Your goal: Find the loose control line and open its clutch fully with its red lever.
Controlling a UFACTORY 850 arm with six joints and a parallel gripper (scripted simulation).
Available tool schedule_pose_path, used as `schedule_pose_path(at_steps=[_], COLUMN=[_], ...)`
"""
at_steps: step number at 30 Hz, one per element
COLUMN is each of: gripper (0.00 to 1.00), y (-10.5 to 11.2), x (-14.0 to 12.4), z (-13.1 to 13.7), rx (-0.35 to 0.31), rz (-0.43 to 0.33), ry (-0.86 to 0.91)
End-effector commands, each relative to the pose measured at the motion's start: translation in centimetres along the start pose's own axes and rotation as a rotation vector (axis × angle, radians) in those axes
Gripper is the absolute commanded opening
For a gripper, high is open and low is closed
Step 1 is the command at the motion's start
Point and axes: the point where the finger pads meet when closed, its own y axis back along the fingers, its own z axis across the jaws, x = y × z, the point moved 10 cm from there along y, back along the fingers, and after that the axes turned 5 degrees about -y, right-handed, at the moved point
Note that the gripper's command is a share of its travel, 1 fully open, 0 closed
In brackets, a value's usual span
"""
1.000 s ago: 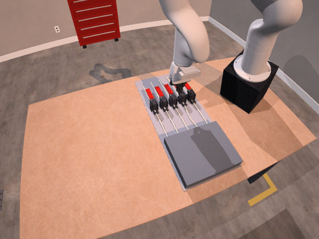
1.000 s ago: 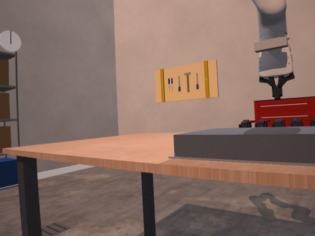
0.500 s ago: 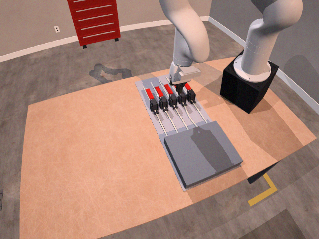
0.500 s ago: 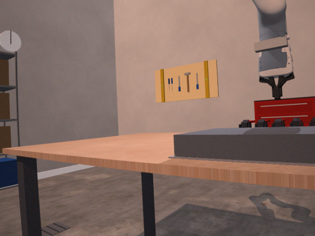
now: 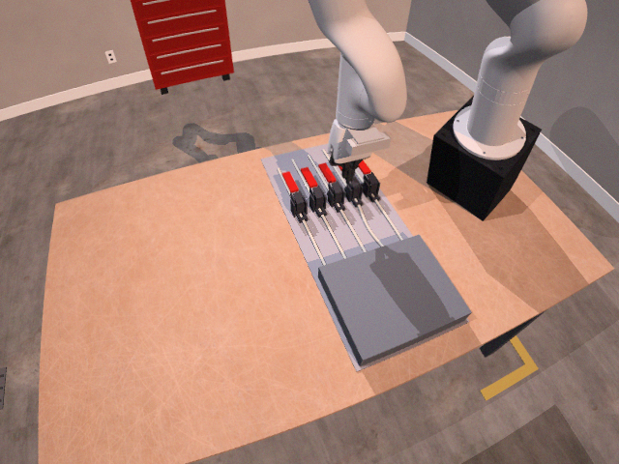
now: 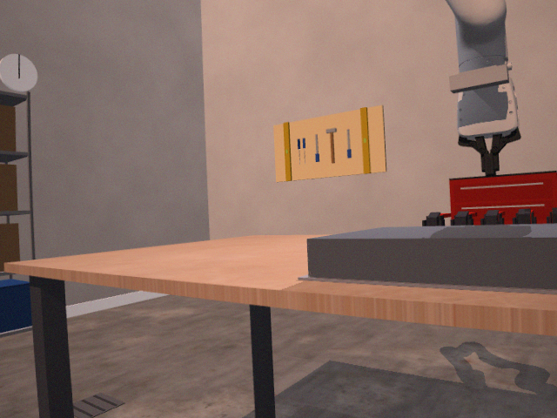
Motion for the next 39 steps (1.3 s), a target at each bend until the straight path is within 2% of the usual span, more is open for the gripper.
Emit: schedule_pose_path(at_steps=[1, 12, 13, 15, 17, 18, 19, 20, 23, 24, 26, 27, 31, 39], gripper=[0.00, 0.00, 0.52, 0.52, 0.52, 0.52, 0.52, 0.52, 0.52, 0.52, 0.52, 0.52, 0.52, 0.52], y=[0.0, 0.0, 0.0, -0.8, -0.8, -1.5, -1.5, -2.3, -2.3, -2.9, -2.9, -3.4, -3.7, -3.8], x=[0.0, 0.0, -0.2, -2.8, -2.8, -5.3, -5.3, -8.0, -8.0, -10.4, -10.4, -12.0, -13.0, -13.0], z=[0.0, 0.0, 0.0, -0.3, -0.3, -0.8, -0.8, -1.6, -1.6, -2.5, -2.5, -3.3, -3.8, -3.8], rx=[-0.001, -0.001, -0.001, 0.001, 0.001, 0.002, 0.002, 0.002, 0.002, 0.001, 0.001, 0.000, -0.001, -0.001], rz=[0.000, 0.000, 0.000, -0.002, -0.002, -0.002, -0.002, -0.001, -0.001, 0.002, 0.002, 0.003, 0.005, 0.005], ry=[0.000, 0.000, 0.000, 0.001, 0.001, 0.001, 0.001, 0.000, 0.000, 0.000, 0.000, -0.001, -0.001, -0.001])
